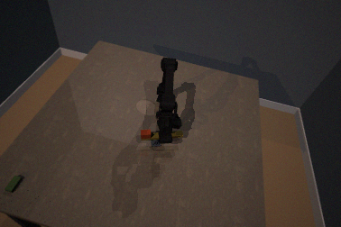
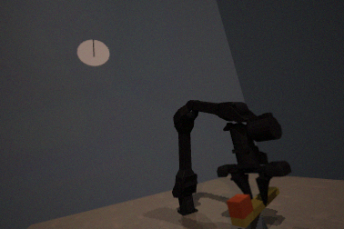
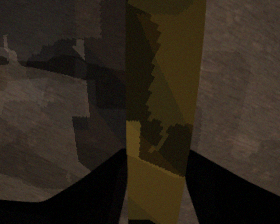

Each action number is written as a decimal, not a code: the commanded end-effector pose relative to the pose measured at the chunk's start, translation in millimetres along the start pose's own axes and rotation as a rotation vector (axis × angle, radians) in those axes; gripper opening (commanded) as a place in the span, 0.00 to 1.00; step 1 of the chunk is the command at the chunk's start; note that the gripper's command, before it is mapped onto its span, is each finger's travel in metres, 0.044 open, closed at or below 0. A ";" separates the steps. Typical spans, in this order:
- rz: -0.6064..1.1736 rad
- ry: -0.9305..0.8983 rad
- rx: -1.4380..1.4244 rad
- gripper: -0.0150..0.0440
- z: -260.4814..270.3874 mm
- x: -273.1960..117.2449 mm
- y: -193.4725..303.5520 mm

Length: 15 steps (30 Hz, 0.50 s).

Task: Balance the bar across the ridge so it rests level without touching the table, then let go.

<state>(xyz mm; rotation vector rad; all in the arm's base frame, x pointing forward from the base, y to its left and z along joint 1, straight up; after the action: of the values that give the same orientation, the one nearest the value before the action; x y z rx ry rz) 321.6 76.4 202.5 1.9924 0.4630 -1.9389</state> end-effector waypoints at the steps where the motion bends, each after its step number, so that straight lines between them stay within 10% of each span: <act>1: 0.002 0.001 -0.005 0.25 -0.1 0.4 0.3; 15: 0.002 0.001 -0.005 0.25 -0.1 1.6 0.4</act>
<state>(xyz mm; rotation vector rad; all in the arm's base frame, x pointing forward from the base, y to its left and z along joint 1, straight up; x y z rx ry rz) 321.6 76.3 201.2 1.9924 0.4630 -1.9389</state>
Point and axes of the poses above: the point midway between the two fingers, 35 mm back from their tips, its own x axis out along the fingers, its own z axis across the jaws, y = z × x, the point moved 9 cm from there along -x, back along the fingers, and after that the axes turned 5 degrees about -x, right-handed, at the moved point
